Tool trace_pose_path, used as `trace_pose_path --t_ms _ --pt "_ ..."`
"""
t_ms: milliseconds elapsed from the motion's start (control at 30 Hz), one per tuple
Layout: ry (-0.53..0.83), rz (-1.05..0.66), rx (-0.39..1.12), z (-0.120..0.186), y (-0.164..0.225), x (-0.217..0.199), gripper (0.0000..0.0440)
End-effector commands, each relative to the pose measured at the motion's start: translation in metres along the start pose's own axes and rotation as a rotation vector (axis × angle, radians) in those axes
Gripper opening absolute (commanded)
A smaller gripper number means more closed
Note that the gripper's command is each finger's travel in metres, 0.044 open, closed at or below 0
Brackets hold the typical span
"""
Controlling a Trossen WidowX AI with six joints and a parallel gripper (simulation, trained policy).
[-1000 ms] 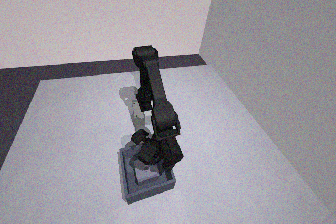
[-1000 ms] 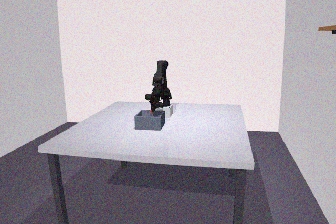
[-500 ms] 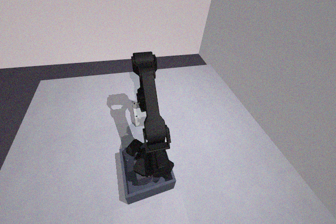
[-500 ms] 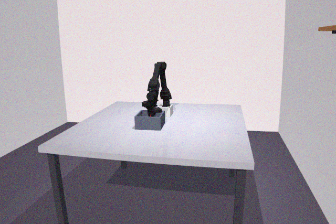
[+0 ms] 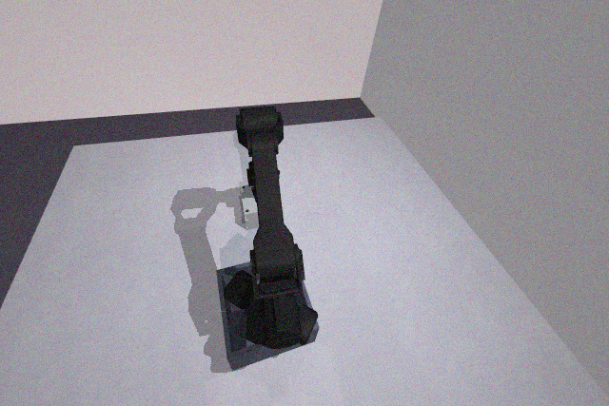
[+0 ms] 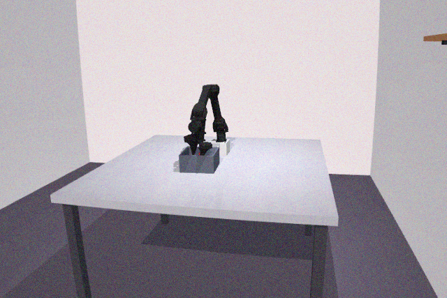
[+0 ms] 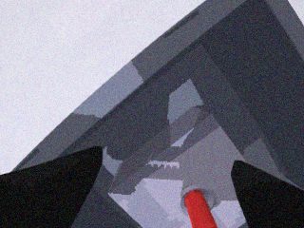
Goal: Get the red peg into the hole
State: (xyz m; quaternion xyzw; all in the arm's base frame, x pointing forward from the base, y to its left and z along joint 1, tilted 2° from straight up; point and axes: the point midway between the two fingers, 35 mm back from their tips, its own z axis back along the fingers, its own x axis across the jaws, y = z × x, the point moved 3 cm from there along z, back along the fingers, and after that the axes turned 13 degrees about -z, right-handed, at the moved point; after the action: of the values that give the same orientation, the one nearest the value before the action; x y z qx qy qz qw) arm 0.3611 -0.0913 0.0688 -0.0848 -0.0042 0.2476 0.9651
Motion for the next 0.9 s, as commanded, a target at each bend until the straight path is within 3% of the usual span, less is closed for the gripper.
trace_pose_path --t_ms 0,333,867 --pt "-0.031 0.002 0.013 0.005 -0.009 0.010 0.0440" --pt "-0.167 0.019 0.016 0.026 -0.027 0.050 0.0440" --pt "-0.170 0.020 0.015 0.026 -0.027 0.051 0.0440"
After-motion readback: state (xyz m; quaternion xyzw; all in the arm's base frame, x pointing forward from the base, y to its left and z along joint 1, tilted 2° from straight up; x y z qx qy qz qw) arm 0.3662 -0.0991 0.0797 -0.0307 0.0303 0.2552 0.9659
